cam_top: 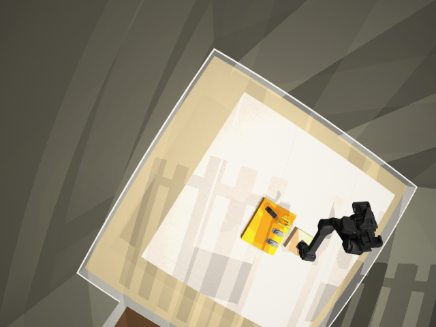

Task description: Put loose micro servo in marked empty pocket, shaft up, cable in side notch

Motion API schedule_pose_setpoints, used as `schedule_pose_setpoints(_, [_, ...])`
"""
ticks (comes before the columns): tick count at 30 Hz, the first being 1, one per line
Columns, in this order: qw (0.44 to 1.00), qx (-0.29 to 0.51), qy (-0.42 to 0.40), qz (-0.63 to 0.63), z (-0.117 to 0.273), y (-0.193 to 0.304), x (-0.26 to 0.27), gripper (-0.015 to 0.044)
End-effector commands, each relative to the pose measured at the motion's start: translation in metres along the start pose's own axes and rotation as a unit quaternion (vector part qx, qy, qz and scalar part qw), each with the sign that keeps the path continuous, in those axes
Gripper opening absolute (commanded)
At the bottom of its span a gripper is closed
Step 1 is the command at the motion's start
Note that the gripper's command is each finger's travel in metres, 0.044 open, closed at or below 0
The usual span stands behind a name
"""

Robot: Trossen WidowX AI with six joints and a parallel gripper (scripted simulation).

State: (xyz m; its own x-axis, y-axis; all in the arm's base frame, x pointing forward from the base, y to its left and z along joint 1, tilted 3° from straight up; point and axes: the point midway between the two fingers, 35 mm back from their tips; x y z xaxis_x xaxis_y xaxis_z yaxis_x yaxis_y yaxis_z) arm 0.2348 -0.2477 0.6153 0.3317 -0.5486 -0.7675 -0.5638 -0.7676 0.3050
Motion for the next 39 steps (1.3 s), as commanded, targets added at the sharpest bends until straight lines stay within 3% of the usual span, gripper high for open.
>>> schedule_pose_setpoints(1, [0.999,0.019,0.019,0.032,0.008,0.009,-0.014,0.0])
schedule_pose_setpoints(21, [0.971,0.076,0.1,0.206,0.055,0.024,-0.096,0.0])
schedule_pose_setpoints(39, [0.864,0.162,0.182,0.441,0.115,0.009,-0.189,0.0])
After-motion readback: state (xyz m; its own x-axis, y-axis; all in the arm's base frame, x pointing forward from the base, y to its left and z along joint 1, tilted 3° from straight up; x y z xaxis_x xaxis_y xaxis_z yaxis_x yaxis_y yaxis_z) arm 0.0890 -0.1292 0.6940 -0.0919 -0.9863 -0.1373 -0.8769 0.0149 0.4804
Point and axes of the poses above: the point midway between the two fingers, 35 mm back from their tips, its own z axis back along the fingers, its own x axis across the jaws, y = z × x, and after that the axes turned 6 degrees about -z, right-handed
